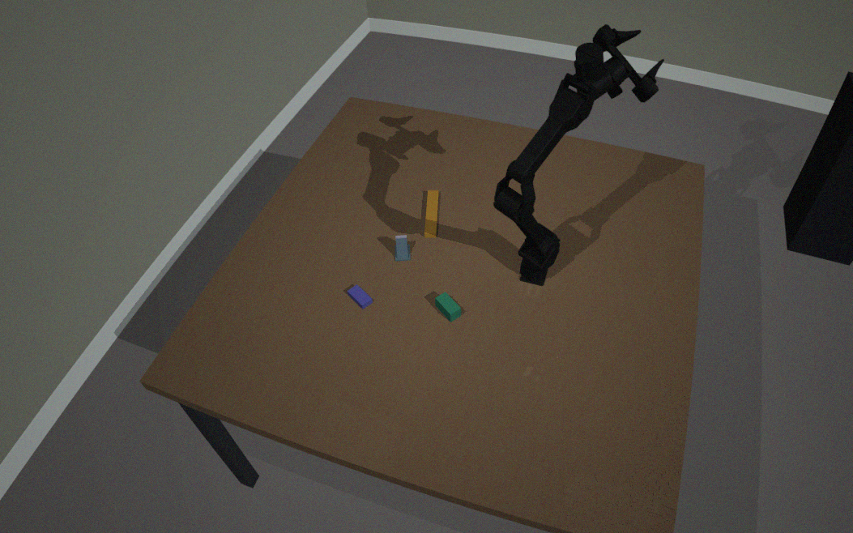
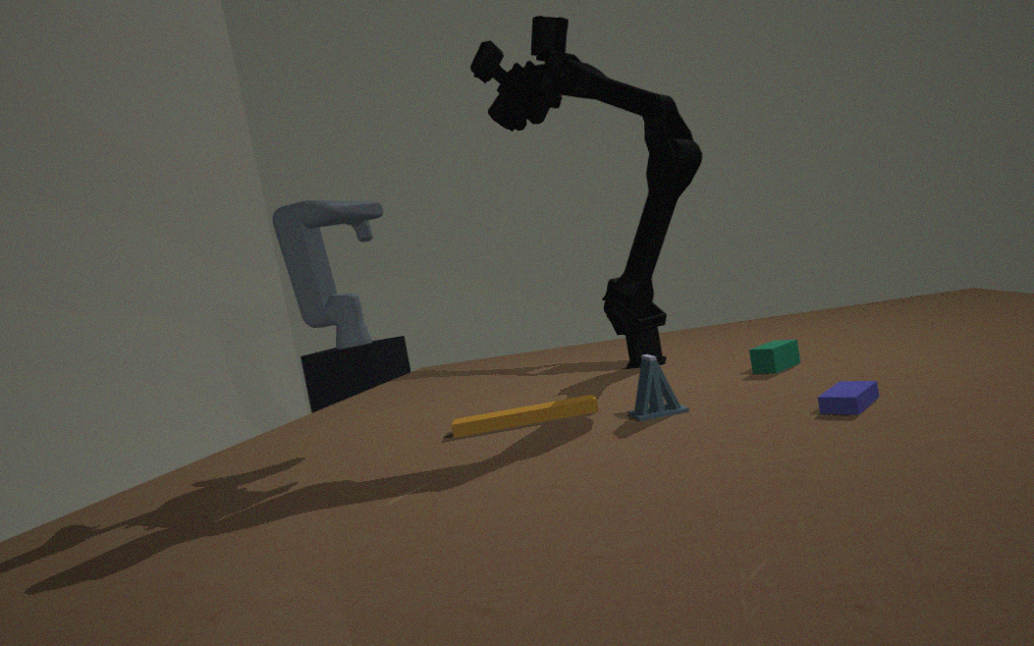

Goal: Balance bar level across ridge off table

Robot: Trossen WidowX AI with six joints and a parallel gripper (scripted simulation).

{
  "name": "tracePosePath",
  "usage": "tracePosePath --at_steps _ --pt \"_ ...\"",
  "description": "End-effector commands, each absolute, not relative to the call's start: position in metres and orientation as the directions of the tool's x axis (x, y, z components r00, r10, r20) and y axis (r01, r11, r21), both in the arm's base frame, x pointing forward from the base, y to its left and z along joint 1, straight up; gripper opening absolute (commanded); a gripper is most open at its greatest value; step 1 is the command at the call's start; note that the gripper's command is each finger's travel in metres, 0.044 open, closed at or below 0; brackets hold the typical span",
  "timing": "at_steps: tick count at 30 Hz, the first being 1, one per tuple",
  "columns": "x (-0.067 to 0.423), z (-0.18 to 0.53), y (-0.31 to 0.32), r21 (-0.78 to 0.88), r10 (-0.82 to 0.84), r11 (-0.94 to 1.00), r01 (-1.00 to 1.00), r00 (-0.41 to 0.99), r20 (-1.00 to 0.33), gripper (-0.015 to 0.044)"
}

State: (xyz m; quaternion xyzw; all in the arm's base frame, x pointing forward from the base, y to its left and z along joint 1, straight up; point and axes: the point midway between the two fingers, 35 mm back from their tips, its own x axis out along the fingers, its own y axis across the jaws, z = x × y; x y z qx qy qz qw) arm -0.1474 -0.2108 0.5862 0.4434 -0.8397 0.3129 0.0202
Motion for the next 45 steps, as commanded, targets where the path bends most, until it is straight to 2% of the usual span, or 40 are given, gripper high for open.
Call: tracePosePath --at_steps 1,3,4,11,22,30,45 --pt "-0.147 0.586 -0.211 -0.51 -0.734 0.407 -0.758 -0.604 0.311 0.0374" --pt "-0.142 0.584 -0.216 -0.525 -0.75 0.377 -0.763 -0.584 0.31 0.0321" --pt "-0.139 0.583 -0.219 -0.537 -0.762 0.354 -0.766 -0.569 0.309 0.0315" --pt "-0.126 0.568 -0.247 -0.645 -0.828 0.245 -0.724 -0.502 0.25 0.0315" --pt "-0.093 0.528 -0.304 -0.849 -0.931 0.119 -0.515 -0.356 0.086 0.0315" --pt "-0.057 0.498 -0.339 -0.935 -0.972 0.108 -0.339 -0.232 -0.028 0.0315" --pt "0.004 0.451 -0.369 -0.975 -0.981 0.188 -0.116 -0.066 -0.181 0.0315"
